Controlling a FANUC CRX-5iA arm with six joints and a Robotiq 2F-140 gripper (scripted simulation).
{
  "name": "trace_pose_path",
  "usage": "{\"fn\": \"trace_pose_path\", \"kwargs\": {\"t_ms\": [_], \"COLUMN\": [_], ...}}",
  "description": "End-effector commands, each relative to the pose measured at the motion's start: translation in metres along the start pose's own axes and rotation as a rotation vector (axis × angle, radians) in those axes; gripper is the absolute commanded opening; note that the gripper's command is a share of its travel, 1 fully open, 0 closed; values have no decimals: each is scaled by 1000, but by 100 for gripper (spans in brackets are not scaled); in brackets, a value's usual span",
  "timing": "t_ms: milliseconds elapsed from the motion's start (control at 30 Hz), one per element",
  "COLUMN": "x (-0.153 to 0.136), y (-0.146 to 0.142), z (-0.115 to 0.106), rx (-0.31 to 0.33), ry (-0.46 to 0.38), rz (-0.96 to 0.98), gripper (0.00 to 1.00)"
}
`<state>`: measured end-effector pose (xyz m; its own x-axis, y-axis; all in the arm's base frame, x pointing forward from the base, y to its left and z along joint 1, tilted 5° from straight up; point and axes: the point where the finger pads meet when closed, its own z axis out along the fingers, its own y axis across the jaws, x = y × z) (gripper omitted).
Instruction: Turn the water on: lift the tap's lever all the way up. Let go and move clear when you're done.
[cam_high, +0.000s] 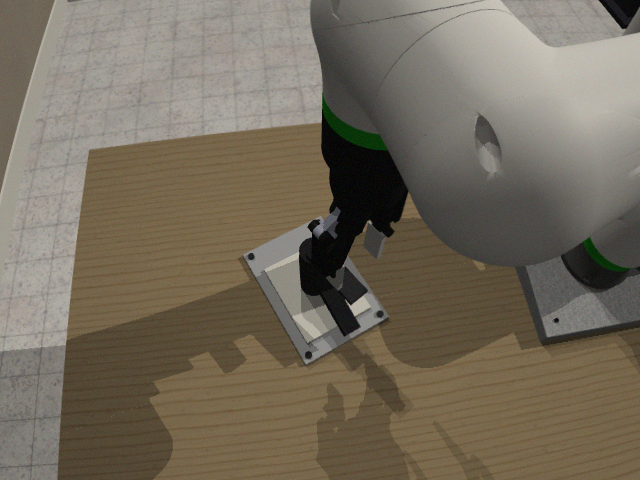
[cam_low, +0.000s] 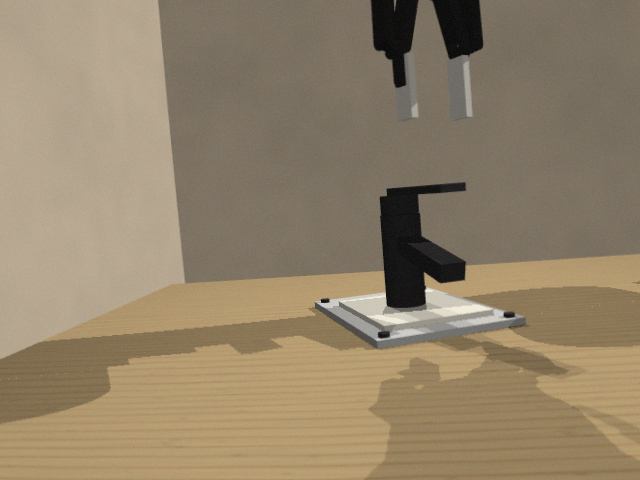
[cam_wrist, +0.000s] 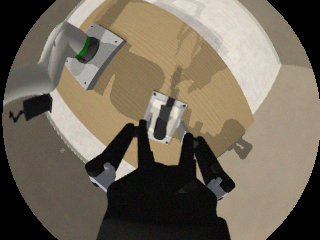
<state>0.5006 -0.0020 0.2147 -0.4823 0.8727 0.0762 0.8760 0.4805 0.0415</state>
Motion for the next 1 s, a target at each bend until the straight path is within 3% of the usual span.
{"fn": "trace_pose_path", "kwargs": {"t_ms": [0, 967], "x": [0, 0], "y": [0, 0], "z": [0, 8], "rx": [0, 0], "ry": [0, -1], "rz": [0, 3], "gripper": [42, 42]}}
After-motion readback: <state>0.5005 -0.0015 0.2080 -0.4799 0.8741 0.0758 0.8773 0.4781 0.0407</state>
